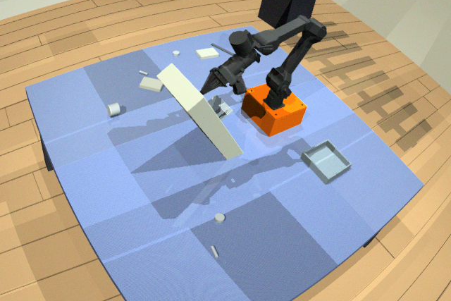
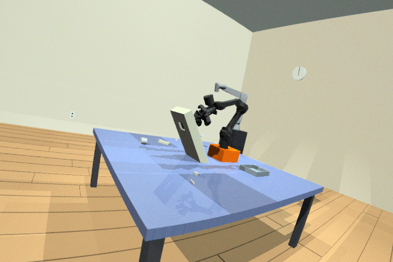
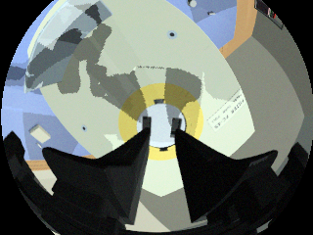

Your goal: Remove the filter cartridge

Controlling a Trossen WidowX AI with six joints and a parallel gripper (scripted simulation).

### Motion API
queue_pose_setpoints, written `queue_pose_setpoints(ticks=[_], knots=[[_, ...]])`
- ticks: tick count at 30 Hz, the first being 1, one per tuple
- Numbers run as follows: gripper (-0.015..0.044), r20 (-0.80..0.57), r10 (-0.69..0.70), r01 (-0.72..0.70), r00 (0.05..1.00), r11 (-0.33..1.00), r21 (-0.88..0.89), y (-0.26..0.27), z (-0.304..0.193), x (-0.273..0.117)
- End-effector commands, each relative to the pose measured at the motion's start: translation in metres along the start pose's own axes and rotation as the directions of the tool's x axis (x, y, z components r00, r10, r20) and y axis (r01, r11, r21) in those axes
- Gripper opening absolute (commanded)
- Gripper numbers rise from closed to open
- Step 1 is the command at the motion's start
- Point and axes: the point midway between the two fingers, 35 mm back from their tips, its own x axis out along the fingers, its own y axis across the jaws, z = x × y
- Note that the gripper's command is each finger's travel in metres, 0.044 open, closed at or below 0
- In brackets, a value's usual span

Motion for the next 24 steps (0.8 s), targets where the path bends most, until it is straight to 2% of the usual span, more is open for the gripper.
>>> queue_pose_setpoints(ticks=[1, 24], knots=[[0.0104, 0.001, 0.001, -0.001, 1.0, 1.0, -0.003, 0.0006, 0.0008, 0.0039], [0.0104, 0.001, 0.001, -0.001, 1.0, 1.0, -0.003, 0.0007, 0.0009, 0.0069]])
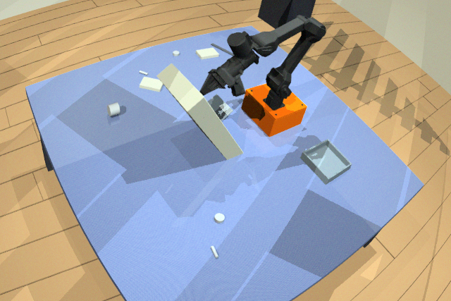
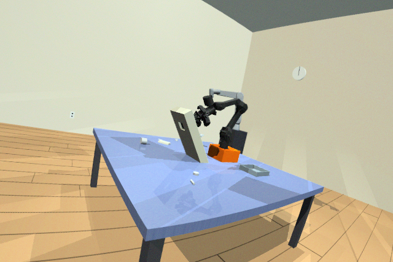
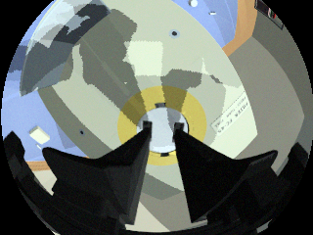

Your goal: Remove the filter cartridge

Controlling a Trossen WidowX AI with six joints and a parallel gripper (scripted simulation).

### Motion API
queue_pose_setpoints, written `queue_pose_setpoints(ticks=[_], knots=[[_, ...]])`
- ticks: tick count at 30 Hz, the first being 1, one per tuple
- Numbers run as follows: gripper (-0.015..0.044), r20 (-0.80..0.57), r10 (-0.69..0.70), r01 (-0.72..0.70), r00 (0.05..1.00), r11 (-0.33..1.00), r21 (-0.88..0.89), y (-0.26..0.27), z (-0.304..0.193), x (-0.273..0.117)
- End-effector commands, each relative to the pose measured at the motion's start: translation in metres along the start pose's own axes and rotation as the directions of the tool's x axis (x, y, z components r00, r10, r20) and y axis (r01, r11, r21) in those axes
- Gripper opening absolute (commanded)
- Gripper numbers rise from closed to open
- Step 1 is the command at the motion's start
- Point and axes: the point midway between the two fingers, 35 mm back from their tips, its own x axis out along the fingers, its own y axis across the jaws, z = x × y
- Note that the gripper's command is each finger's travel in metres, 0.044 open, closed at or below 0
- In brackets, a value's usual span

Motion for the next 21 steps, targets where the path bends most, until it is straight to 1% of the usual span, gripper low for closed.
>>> queue_pose_setpoints(ticks=[1, 21], knots=[[0.0104, -0.001, 0.0, 0.0, 1.0, 1.0, -0.002, -0.0003, -0.0006, 0.0002], [0.0104, -0.002, -0.001, 0.001, 1.0, 1.0, -0.002, -0.0005, -0.0008, 0.0095]])
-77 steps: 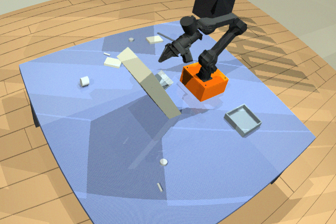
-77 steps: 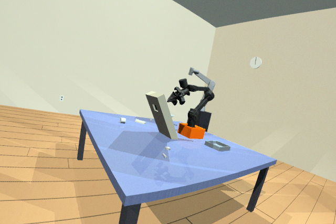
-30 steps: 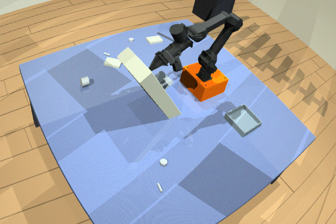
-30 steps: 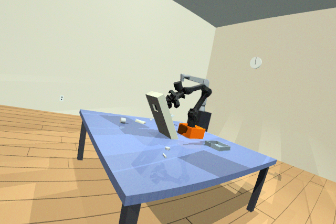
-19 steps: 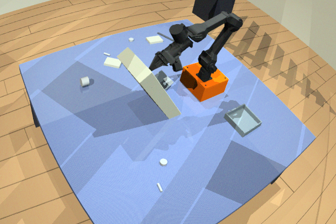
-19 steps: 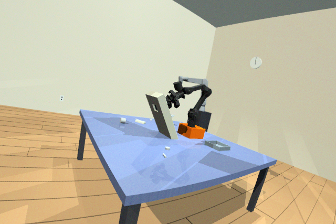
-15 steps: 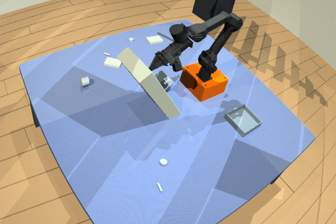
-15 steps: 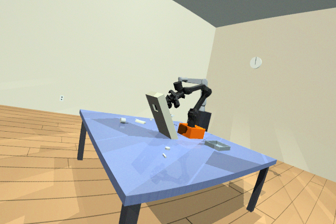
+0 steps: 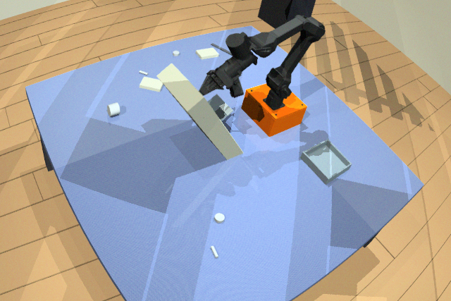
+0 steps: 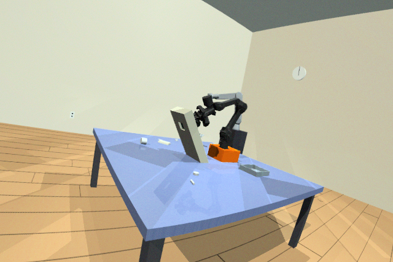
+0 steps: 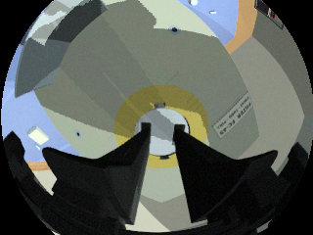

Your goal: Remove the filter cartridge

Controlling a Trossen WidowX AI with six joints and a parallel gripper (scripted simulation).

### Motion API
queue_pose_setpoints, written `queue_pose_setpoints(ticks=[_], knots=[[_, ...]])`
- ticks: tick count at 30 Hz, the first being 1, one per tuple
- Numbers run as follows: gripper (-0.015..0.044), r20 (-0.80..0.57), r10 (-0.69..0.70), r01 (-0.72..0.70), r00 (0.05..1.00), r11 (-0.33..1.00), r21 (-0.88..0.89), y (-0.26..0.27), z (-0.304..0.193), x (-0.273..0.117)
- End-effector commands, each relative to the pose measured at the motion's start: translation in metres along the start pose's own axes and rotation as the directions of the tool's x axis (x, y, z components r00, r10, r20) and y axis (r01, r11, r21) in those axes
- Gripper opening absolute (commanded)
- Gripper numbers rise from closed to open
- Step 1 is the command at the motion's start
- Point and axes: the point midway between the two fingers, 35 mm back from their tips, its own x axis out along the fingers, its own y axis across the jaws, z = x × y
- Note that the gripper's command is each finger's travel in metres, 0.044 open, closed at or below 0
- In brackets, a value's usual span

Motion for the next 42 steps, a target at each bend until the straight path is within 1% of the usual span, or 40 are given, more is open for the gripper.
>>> queue_pose_setpoints(ticks=[1, 21, 30, 32, 34, 42], knots=[[0.0104, 0.001, 0.002, -0.002, 1.0, 1.0, -0.002, 0.0003, 0.0002, 0.0041], [0.0104, 0.0, 0.002, -0.002, 1.0, 1.0, -0.002, 0.0003, 0.0001, 0.0094], [0.0044, 0.002, 0.002, -0.002, 1.0, 1.0, 0.0, 0.0005, 0.0005, 0.0066], [0.0, 0.002, 0.002, -0.002, 1.0, 1.0, 0.0, 0.0005, 0.0005, 0.0066], [0.0, 0.002, 0.002, -0.002, 1.0, 1.0, 0.005, 0.0005, 0.0005, 0.0068], [0.0, 0.001, 0.002, -0.002, 1.0, 0.972, 0.233, 0.0003, 0.0001, 0.0092]])
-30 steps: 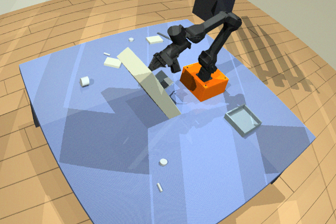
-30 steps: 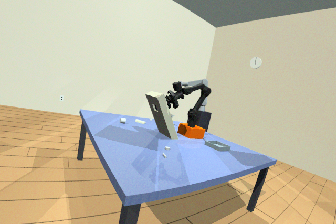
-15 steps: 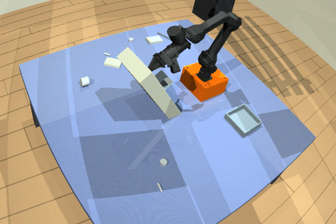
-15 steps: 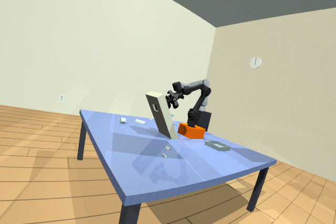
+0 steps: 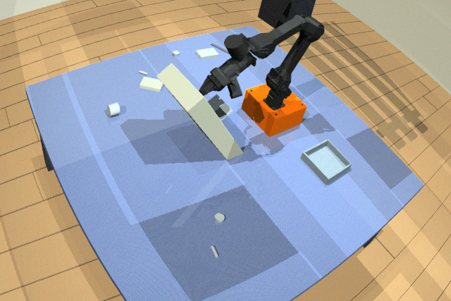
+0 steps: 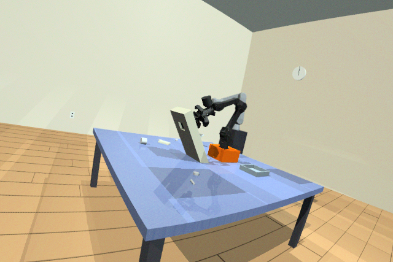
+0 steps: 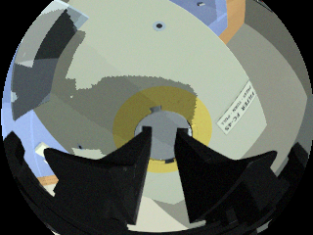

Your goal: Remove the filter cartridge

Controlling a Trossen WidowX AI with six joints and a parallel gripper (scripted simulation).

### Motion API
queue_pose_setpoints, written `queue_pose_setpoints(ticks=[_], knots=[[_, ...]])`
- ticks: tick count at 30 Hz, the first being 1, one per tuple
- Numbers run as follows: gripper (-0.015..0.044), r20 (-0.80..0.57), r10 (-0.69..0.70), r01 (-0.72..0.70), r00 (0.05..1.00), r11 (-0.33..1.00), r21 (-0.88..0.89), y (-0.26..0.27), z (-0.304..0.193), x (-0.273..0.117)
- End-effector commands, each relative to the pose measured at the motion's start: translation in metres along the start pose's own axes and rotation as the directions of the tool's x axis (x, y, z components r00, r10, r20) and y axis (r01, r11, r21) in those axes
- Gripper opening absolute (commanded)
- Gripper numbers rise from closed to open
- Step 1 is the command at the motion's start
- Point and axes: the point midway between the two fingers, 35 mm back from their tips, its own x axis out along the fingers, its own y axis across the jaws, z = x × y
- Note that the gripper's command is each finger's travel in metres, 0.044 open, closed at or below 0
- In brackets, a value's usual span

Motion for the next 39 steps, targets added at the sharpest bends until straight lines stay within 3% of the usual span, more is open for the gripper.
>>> queue_pose_setpoints(ticks=[1, 18, 29, 39], knots=[[0.0, -0.001, -0.003, 0.003, 1.0, 0.992, 0.128, -0.0008, -0.0003, 0.0026], [0.0, -0.001, -0.003, 0.003, 1.0, 0.756, 0.654, -0.0008, -0.0004, 0.0028], [0.0, -0.001, -0.003, 0.003, 1.0, 0.457, 0.89, -0.0008, -0.0004, 0.0028], [0.0, -0.001, -0.003, 0.002, 1.0, 0.137, 0.991, -0.0008, -0.0004, 0.0028]])
